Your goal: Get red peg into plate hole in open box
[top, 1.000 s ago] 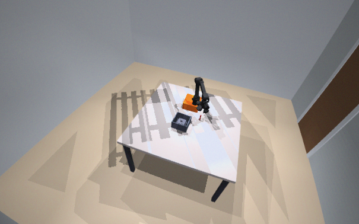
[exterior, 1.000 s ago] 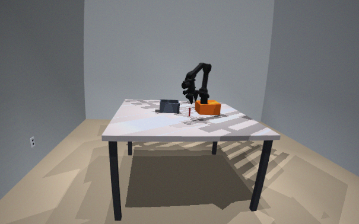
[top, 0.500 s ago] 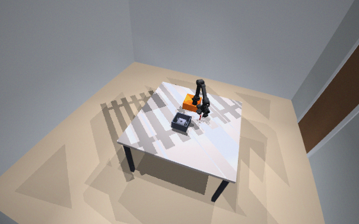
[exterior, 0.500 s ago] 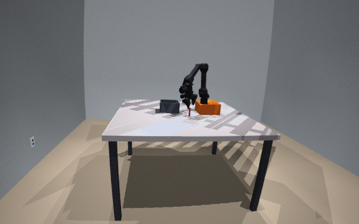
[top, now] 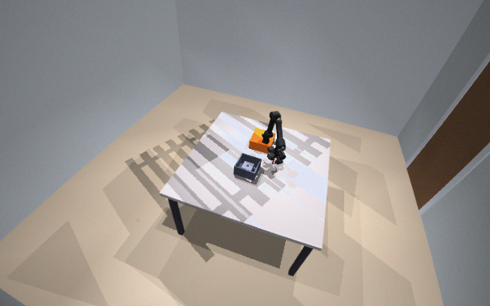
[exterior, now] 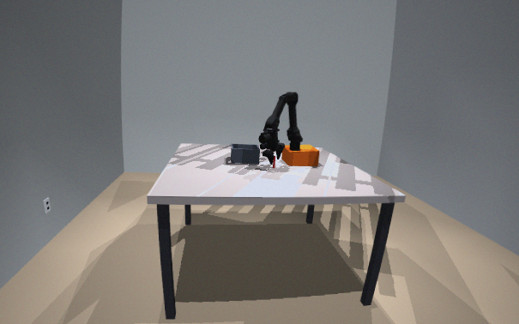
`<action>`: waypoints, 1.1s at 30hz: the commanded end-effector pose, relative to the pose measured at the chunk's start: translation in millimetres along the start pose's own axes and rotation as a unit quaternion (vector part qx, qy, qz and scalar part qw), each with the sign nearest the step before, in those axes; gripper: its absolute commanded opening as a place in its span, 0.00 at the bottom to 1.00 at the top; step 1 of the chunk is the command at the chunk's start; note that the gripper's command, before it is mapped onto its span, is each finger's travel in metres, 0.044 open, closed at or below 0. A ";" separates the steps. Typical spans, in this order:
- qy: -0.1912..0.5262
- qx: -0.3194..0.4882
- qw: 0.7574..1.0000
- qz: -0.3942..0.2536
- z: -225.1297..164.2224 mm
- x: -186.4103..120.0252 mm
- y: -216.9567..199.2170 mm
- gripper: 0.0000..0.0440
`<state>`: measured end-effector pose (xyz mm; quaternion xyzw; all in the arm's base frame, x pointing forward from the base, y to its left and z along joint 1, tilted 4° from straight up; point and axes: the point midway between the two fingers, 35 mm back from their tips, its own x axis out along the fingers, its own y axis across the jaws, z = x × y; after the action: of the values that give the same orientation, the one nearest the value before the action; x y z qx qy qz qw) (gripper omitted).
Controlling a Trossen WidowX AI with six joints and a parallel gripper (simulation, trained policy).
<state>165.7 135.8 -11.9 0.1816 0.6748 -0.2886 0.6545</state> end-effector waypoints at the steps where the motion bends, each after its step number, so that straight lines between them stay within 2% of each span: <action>1: -0.004 0.003 1.000 -0.009 0.6 11.7 -1.6 0.77; 14: 0.001 0.001 0.998 -0.065 -1.9 35.7 -14.6 0.03; 16: -0.009 0.000 0.998 -0.062 1.5 30.5 -12.0 0.00; 33: -0.059 -0.003 0.997 -0.046 32.2 -35.9 -3.1 0.00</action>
<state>184.4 118.7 12.4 0.1267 0.6518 -0.3302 0.6708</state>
